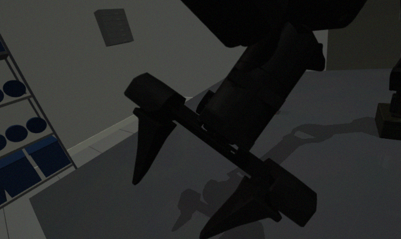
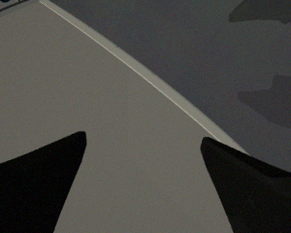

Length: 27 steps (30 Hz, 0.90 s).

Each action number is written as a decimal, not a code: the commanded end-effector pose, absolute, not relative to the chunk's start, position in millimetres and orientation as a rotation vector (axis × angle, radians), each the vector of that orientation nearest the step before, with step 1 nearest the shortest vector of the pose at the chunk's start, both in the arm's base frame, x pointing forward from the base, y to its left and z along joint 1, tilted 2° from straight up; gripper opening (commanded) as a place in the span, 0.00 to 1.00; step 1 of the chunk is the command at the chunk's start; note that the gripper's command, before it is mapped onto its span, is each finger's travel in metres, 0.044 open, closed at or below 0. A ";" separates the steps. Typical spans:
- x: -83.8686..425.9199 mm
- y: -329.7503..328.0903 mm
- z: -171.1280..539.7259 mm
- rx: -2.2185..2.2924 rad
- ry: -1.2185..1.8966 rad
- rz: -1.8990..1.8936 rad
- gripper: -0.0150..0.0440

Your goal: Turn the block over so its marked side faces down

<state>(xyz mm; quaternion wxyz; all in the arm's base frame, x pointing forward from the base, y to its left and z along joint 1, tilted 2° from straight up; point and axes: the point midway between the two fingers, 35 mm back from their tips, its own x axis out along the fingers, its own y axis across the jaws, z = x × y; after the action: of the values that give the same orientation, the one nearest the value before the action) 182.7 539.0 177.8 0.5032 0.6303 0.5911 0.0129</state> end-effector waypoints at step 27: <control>395.6 166.0 96.3 0.234 1.299 -0.020 1.00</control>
<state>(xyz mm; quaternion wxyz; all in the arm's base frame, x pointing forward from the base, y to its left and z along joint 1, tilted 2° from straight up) 397.6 212.2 98.4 0.7962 0.1705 0.5801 -0.0215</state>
